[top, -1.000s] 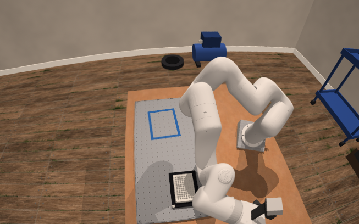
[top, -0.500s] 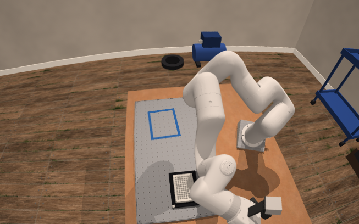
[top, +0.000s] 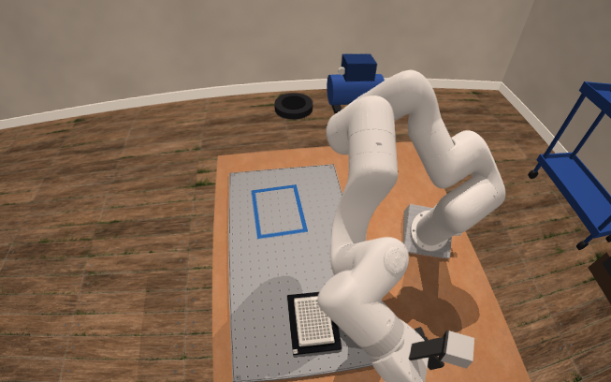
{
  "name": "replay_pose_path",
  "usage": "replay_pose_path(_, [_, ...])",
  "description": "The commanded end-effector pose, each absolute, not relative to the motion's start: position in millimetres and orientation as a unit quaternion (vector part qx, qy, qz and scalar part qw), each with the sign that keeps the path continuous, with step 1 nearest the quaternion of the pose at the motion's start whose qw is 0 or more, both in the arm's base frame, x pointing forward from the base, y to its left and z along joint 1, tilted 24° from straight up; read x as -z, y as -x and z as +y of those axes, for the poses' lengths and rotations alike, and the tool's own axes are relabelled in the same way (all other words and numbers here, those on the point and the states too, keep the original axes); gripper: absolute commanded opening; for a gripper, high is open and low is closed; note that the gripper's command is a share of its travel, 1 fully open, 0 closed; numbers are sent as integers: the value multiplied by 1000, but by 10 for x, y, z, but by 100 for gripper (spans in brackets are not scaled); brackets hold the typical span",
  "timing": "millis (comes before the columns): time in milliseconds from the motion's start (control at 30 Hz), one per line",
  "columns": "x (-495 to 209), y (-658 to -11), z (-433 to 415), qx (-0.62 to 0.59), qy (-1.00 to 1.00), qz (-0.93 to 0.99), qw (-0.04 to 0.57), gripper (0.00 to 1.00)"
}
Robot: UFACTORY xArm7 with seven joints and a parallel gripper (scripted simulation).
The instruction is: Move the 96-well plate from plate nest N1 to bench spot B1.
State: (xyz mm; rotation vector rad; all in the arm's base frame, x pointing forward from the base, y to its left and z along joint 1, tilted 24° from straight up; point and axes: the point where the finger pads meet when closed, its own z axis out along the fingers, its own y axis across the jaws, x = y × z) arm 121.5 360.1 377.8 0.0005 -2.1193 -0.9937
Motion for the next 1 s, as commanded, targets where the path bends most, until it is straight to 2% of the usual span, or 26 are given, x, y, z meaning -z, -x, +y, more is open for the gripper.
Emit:
replay_pose_path(0, [-3805, -1370, 3552, 392, 32, -845, 362, 100])
replay_pose_path(667, [-3634, -2066, 3299, 362, 221, -874, 239, 100])
replay_pose_path(967, [-3507, -2276, 3206, 341, 289, -871, 205, 100])
